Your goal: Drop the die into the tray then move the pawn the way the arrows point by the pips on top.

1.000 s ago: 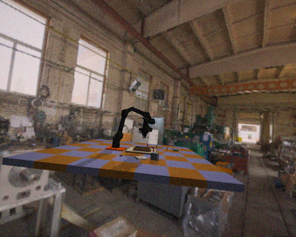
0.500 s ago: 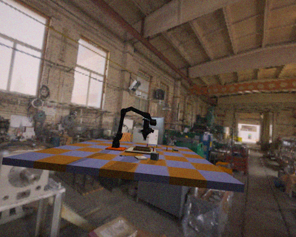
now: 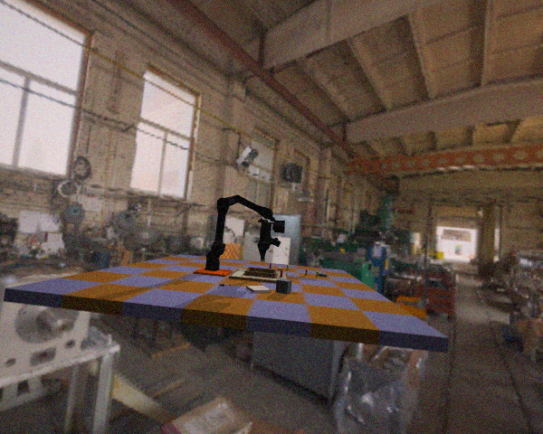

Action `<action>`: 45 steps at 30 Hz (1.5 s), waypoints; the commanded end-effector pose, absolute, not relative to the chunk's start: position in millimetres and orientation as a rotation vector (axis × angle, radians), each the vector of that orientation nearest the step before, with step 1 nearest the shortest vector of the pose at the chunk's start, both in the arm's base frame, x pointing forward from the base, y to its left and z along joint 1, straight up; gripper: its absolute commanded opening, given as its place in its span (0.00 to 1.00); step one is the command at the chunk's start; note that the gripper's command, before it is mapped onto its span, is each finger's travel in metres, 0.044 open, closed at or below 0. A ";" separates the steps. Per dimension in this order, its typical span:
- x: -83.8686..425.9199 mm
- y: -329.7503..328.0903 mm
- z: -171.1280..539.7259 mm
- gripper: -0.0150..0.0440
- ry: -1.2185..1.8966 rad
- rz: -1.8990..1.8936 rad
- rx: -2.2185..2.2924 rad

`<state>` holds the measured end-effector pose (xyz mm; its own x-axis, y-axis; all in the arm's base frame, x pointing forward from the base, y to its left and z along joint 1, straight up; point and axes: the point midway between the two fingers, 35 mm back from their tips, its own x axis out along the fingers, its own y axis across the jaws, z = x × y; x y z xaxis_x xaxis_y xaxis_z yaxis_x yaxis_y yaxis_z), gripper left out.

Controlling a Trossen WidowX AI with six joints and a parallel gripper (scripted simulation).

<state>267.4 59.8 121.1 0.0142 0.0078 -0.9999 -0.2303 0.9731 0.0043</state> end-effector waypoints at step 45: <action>243.0 45.9 144.6 0.25 0.693 0.183 -0.062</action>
